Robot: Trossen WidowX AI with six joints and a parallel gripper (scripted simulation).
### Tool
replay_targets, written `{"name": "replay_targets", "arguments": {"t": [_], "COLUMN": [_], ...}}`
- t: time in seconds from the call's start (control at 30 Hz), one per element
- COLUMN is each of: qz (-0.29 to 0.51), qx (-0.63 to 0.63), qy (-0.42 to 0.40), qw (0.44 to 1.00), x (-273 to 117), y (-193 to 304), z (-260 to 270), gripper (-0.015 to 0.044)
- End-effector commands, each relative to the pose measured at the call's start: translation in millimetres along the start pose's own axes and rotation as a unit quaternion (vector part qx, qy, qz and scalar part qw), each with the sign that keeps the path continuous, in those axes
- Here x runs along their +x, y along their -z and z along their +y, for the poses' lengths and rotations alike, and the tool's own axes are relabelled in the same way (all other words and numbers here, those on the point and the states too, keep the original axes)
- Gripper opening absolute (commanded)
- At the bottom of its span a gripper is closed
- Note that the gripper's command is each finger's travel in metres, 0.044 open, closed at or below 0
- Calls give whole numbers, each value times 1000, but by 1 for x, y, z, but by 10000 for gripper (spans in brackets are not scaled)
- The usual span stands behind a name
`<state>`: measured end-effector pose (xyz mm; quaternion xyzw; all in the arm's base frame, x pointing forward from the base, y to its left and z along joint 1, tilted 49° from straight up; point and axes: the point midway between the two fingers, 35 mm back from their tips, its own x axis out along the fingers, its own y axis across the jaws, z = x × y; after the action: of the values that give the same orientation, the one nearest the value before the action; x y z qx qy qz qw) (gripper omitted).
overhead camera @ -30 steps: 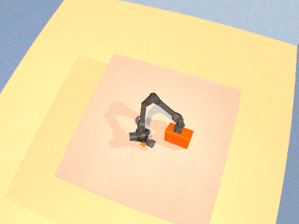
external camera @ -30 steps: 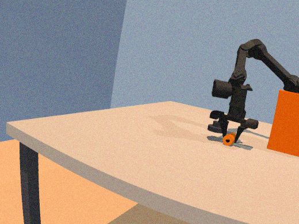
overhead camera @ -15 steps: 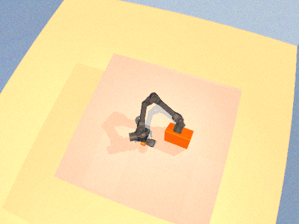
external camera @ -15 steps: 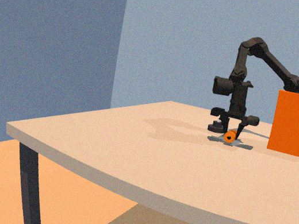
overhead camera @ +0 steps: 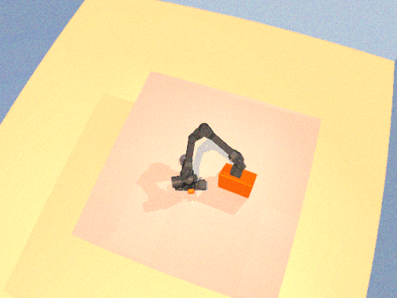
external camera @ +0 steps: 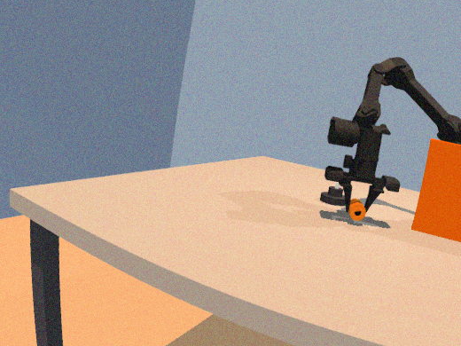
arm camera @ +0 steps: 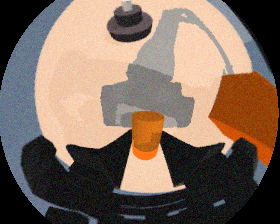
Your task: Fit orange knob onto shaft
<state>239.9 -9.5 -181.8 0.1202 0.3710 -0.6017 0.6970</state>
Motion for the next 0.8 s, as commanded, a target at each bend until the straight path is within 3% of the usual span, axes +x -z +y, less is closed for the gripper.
{"name": "replay_targets", "arguments": {"t": [0.0, 0.13, 0.6, 0.77], "qz": [3, 3, 2, 2], "qx": [-27, -39, -274, -285], "qy": [0, 0, -1, -1], "qw": [1000, 999, 962, 958], "x": [-1, -1, -1, -1], "y": [1, 1, 1, 1], "z": [0, 0, 0, 0], "gripper": [181, 181, 181, 181]}}
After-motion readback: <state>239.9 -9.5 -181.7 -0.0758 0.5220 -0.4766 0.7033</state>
